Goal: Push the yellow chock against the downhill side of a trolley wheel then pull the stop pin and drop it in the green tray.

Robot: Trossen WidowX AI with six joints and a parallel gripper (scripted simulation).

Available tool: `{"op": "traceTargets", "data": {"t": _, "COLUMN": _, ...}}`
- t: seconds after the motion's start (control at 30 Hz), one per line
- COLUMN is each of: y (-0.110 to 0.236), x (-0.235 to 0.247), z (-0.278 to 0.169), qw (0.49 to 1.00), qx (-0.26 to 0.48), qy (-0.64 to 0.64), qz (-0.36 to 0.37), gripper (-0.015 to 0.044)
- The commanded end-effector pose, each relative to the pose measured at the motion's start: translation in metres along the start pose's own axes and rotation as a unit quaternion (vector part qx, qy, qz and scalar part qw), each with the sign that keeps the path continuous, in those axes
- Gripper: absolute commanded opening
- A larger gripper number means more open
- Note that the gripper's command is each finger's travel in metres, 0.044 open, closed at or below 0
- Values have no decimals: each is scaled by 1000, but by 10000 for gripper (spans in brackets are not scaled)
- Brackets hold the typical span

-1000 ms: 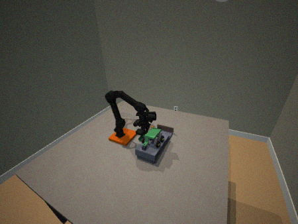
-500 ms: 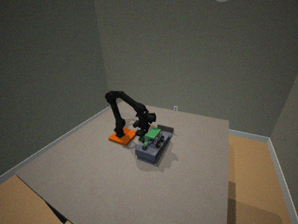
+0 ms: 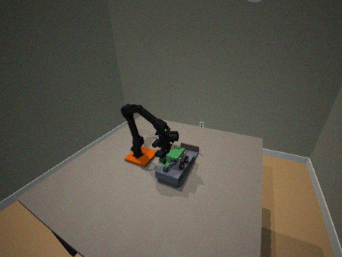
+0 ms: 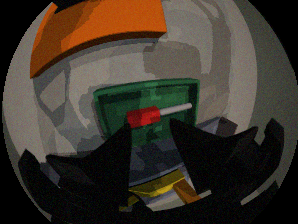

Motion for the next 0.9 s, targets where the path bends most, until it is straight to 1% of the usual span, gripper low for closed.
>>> {"op": "traceTargets", "data": {"t": 0.0, "y": 0, "x": 0, "z": 0, "qw": 1000, "qx": 0, "qy": 0, "qz": 0, "gripper": 216}}
{"op": "traceTargets", "data": {"t": 0.13, "y": 0, "x": 0, "z": 0, "qw": 1000, "qx": 0, "qy": 0, "qz": 0, "gripper": 321}}
{"op": "traceTargets", "data": {"t": 0.17, "y": 0, "x": 0, "z": 0, "qw": 1000, "qx": 0, "qy": 0, "qz": 0, "gripper": 340}}
{"op": "traceTargets", "data": {"t": 0.37, "y": 1, "x": 0, "z": 0, "qw": 1000, "qx": 0, "qy": 0, "qz": 0, "gripper": 340}}
{"op": "traceTargets", "data": {"t": 0.57, "y": 23, "x": -2, "z": 3, "qw": 1000, "qx": -2, "qy": 1, "qz": -1, "gripper": 340}}
{"op": "traceTargets", "data": {"t": 0.7, "y": 32, "x": -3, "z": 3, "qw": 1000, "qx": -2, "qy": 1, "qz": -1, "gripper": 440}}
{"op": "traceTargets", "data": {"t": 0.87, "y": 43, "x": -5, "z": 4, "qw": 1000, "qx": -2, "qy": 1, "qz": -1, "gripper": 440}}
Point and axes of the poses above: the point midway between the two fingers, 35 mm back from their tips, its own y axis back along the fingers, its own x axis across the jaws, z = x × y, the point moved 6 cm from there along y, back along the fingers, and after that the axes turned 12 degrees about -y, right-handed, at the moved point
